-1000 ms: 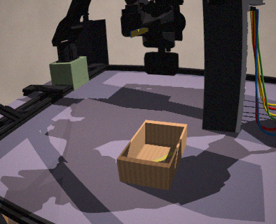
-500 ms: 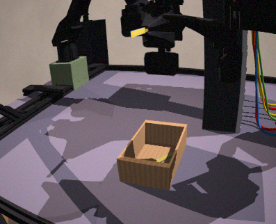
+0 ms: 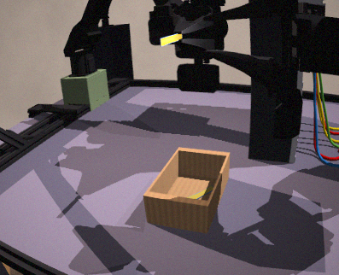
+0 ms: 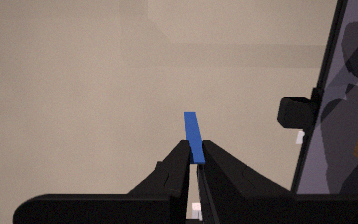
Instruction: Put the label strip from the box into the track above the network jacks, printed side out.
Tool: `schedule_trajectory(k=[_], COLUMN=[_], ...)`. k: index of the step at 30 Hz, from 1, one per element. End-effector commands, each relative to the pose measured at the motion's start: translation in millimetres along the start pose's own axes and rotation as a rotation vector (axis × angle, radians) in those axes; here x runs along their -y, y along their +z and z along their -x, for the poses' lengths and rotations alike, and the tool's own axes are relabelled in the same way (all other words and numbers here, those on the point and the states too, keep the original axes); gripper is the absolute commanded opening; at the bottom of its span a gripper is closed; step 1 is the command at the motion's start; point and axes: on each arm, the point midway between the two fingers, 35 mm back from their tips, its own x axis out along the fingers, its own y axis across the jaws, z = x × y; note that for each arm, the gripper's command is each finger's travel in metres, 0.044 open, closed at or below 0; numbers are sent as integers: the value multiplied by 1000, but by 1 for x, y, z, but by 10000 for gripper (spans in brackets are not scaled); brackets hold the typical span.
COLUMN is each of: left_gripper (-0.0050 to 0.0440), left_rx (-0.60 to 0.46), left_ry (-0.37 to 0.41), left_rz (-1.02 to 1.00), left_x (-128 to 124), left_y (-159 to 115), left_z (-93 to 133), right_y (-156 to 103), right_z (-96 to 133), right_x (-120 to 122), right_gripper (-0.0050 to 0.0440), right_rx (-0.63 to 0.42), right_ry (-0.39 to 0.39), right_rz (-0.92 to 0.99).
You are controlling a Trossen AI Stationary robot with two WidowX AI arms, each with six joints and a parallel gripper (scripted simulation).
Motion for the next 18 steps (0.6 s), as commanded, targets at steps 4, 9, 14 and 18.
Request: schedule_trajectory(k=[4, 9, 14, 18], left_gripper=[-50, -50, -50, -50], left_rx=[2, 2, 2, 2], left_ry=[11, 11, 11, 11], left_rz=[-32, -32, -32, -32], left_x=[-13, -13, -13, -13], left_y=[0, 0, 0, 0], left_z=[0, 0, 0, 0], right_y=[-2, -1, -1, 0], right_z=[-8, -16, -25, -31], right_x=[-7, -7, -7, -7], right_gripper=[160, 160, 160, 160], right_rx=[6, 6, 6, 6], right_ry=[14, 14, 15, 15], right_rz=[-26, -26, -26, -26])
